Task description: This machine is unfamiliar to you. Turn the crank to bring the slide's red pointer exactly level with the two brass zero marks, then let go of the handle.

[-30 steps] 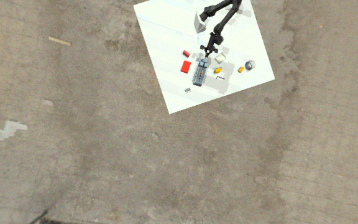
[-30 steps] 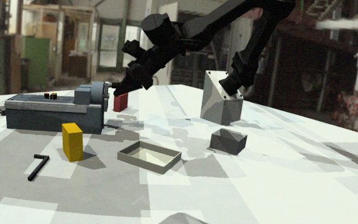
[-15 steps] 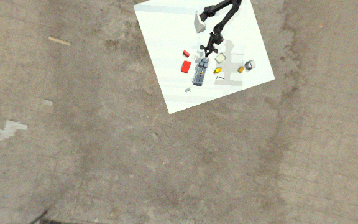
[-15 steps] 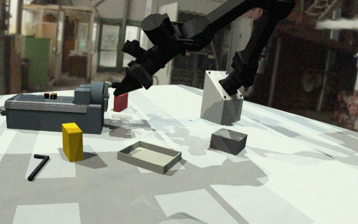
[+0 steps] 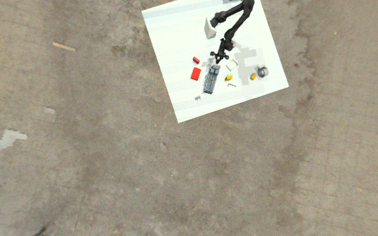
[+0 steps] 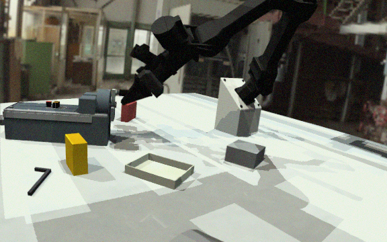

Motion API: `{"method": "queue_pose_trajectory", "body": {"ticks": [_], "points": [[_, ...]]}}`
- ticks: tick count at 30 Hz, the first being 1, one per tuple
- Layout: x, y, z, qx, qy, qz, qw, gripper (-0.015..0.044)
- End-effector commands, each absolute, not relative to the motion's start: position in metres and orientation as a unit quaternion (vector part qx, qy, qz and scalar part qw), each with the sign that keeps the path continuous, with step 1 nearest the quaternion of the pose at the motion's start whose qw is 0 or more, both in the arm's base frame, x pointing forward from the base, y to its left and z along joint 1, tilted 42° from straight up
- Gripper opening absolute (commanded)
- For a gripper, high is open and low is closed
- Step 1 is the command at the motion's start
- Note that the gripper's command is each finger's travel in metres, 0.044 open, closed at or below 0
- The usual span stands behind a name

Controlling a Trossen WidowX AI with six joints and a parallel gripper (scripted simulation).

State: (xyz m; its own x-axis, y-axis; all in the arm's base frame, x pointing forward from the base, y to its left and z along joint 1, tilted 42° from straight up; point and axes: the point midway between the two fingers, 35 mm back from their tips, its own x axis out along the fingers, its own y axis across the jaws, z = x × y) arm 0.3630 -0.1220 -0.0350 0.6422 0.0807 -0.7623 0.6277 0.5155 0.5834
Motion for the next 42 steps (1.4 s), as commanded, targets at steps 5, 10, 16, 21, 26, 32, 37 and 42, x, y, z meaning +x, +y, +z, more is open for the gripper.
{"method": "queue_pose_trajectory", "body": {"ticks": [5,10,16,21,26,32,37,42], "points": [[0.3566,-0.1269,-0.0404,0.459,0.387,-0.187,0.777,0.0],[0.3564,-0.1271,-0.0408,0.459,0.387,-0.187,0.777,0.0],[0.356,-0.1272,-0.0413,0.459,0.387,-0.187,0.777,0.0],[0.3558,-0.1273,-0.0417,0.459,0.387,-0.187,0.777,0.0],[0.3555,-0.1274,-0.0421,0.459,0.387,-0.187,0.777,0.0],[0.3553,-0.1276,-0.0426,0.459,0.387,-0.187,0.777,0.0],[0.355,-0.1277,-0.043,0.459,0.387,-0.187,0.777,0.0],[0.3548,-0.1277,-0.0434,0.459,0.387,-0.187,0.777,0.0]]}}
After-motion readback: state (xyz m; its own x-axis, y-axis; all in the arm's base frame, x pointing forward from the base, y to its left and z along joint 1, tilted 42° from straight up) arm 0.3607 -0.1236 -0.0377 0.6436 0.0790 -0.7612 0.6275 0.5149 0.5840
